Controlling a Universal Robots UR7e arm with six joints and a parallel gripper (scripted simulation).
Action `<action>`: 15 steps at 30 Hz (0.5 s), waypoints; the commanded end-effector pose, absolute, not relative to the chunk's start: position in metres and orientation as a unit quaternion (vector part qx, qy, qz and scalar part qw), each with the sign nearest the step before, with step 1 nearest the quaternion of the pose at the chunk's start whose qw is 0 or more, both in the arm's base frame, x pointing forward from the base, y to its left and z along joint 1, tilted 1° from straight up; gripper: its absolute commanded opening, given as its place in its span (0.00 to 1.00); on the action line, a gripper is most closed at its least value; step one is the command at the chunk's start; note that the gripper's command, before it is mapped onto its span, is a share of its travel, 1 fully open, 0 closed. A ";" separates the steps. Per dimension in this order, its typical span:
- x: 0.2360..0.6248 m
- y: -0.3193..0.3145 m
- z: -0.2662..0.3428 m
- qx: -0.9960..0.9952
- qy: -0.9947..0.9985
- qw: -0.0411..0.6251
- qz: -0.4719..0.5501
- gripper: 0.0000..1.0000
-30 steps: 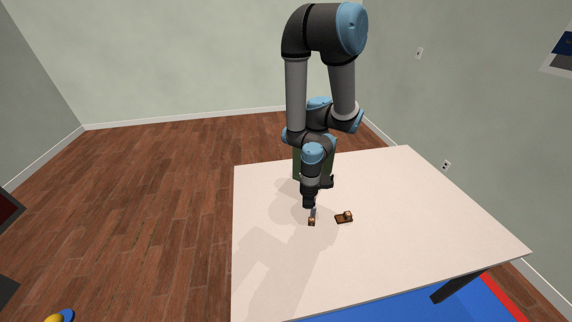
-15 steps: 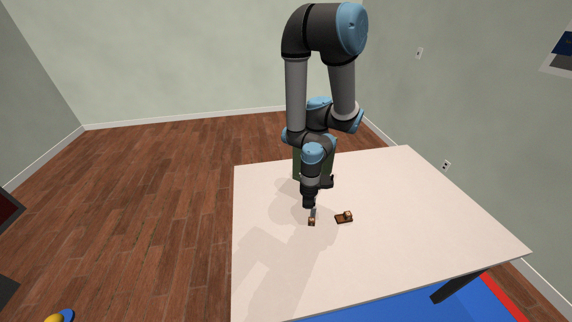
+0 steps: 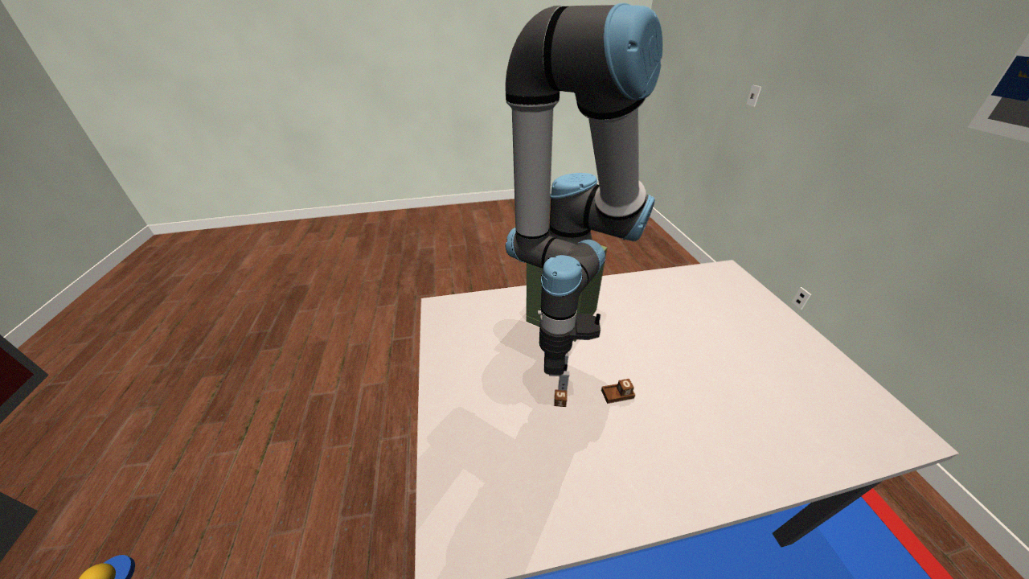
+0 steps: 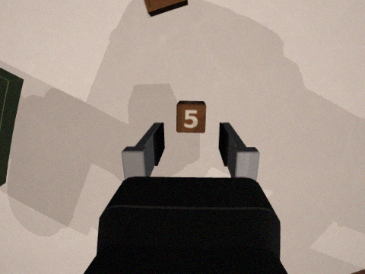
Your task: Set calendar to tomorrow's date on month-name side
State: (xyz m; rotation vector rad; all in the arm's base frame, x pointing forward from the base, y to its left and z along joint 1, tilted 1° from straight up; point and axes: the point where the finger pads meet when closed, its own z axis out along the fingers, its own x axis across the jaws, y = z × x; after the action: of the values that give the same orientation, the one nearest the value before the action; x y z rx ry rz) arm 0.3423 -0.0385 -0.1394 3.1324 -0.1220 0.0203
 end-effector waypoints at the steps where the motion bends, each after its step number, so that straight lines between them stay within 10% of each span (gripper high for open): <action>1: 0.340 -0.037 -0.140 0.999 -0.039 0.003 0.005 0.90; 15: 0.341 -0.038 -0.145 0.999 -0.039 0.003 0.005 0.90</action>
State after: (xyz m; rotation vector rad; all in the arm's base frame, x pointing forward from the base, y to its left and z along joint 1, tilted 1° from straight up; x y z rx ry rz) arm 0.3417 -0.0381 -0.1416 3.1332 -0.1221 0.0181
